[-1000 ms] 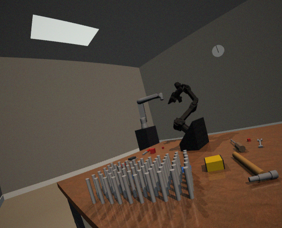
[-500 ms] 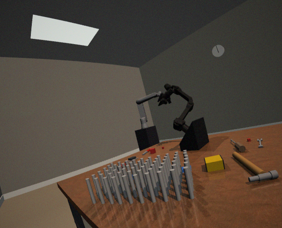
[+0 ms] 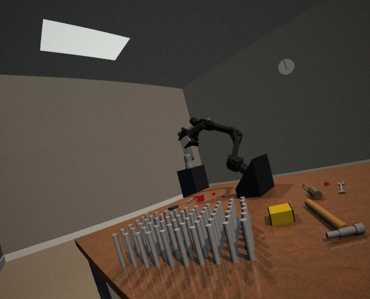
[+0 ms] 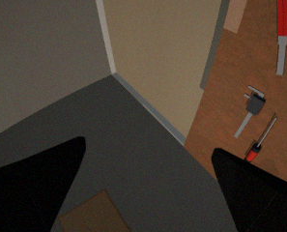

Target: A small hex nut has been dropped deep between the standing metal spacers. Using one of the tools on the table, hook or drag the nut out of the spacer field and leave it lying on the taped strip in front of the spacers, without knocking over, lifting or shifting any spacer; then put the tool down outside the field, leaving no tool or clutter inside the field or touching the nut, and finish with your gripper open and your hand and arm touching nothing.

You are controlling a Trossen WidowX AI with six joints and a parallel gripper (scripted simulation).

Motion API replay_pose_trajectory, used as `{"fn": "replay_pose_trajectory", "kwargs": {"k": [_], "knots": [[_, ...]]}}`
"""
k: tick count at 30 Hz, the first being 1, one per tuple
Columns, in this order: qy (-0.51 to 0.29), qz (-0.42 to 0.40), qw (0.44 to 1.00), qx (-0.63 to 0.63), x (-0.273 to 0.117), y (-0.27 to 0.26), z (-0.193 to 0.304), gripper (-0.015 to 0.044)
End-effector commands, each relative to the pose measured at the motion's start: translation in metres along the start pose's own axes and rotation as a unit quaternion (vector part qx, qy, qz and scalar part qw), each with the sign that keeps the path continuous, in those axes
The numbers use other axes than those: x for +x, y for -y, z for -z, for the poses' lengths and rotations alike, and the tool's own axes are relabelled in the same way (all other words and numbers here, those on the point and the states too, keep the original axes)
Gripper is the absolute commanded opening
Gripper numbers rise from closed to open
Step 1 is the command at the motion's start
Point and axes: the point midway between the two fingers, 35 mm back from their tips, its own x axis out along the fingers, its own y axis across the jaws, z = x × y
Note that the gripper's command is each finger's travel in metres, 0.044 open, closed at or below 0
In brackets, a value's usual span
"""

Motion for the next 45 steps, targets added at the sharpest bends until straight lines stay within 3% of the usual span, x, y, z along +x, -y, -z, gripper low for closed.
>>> {"fn": "replay_pose_trajectory", "kwargs": {"k": [1,12,24,40,45], "knots": [[-0.041,0.026,0.994,-0.093,0.049,0.022,0.049,0.0440],[-0.164,0.052,0.935,-0.309,0.129,0.102,0.164,0.0440],[-0.296,0.031,0.812,-0.502,0.158,0.222,0.266,0.0440],[-0.444,-0.079,0.577,-0.680,0.110,0.415,0.344,0.0440],[-0.489,-0.152,0.451,-0.731,0.067,0.481,0.350,0.0440]]}}
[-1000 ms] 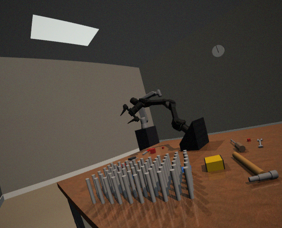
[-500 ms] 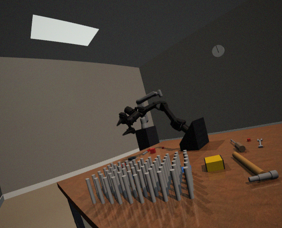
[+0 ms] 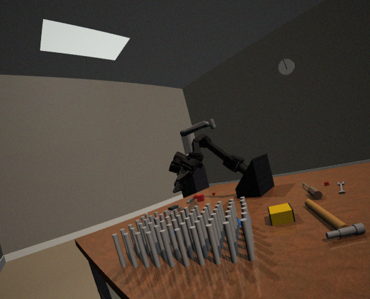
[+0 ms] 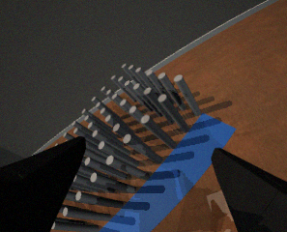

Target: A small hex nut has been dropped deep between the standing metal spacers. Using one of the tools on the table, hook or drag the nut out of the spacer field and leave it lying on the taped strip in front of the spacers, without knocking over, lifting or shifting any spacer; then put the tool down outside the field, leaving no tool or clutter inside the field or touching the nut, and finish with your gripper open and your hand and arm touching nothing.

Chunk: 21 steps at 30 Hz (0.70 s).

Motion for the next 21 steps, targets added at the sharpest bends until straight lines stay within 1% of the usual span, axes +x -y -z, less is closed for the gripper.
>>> {"fn": "replay_pose_trajectory", "kwargs": {"k": [1,4,21], "knots": [[-0.038,-0.055,0.990,-0.122,0.008,-0.031,0.067,0.0440],[-0.046,-0.078,0.981,-0.169,0.007,-0.042,0.090,0.0440],[-0.046,-0.079,0.981,-0.171,0.007,-0.042,0.091,0.0440]]}}
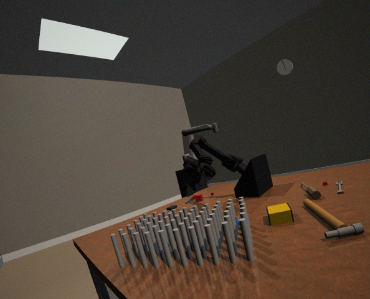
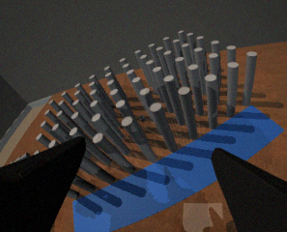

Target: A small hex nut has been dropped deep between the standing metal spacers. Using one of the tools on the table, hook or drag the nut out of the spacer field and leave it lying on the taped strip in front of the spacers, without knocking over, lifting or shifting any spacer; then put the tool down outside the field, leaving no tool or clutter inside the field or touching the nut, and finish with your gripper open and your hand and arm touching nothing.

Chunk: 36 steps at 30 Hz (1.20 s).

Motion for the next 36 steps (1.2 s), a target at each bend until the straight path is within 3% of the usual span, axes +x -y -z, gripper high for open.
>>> {"fn": "replay_pose_trajectory", "kwargs": {"k": [1,26,30,36], "knots": [[-0.003,-0.003,1.000,-0.005,0.001,-0.002,0.003,0.0440],[-0.005,-0.005,1.000,-0.004,0.001,-0.003,0.004,0.0440],[-0.038,-0.046,0.998,0.010,0.013,-0.036,0.012,0.0440],[-0.150,-0.141,0.978,0.027,0.028,-0.136,0.046,0.0440]]}}
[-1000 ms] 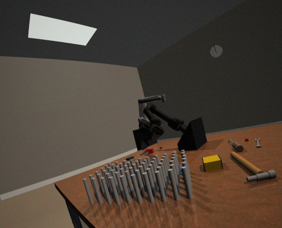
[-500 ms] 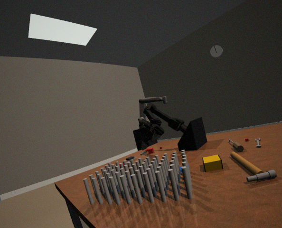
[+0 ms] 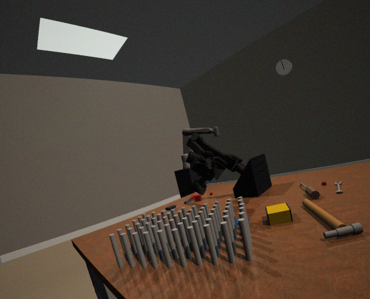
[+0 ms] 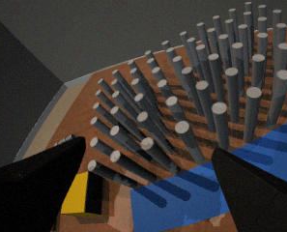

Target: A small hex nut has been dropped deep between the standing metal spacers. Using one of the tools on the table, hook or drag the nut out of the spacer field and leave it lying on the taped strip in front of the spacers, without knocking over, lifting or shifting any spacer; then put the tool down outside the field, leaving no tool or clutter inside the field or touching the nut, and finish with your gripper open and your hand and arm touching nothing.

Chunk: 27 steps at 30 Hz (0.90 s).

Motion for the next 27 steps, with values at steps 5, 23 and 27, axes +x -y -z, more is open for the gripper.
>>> {"fn": "replay_pose_trajectory", "kwargs": {"k": [5,23,27], "knots": [[-0.163,-0.092,0.982,-0.024,0.033,-0.119,0.066,0.0440],[-0.500,0.002,0.863,-0.079,-0.014,-0.276,0.278,0.0440],[-0.517,0.030,0.851,-0.090,-0.023,-0.279,0.298,0.0440]]}}
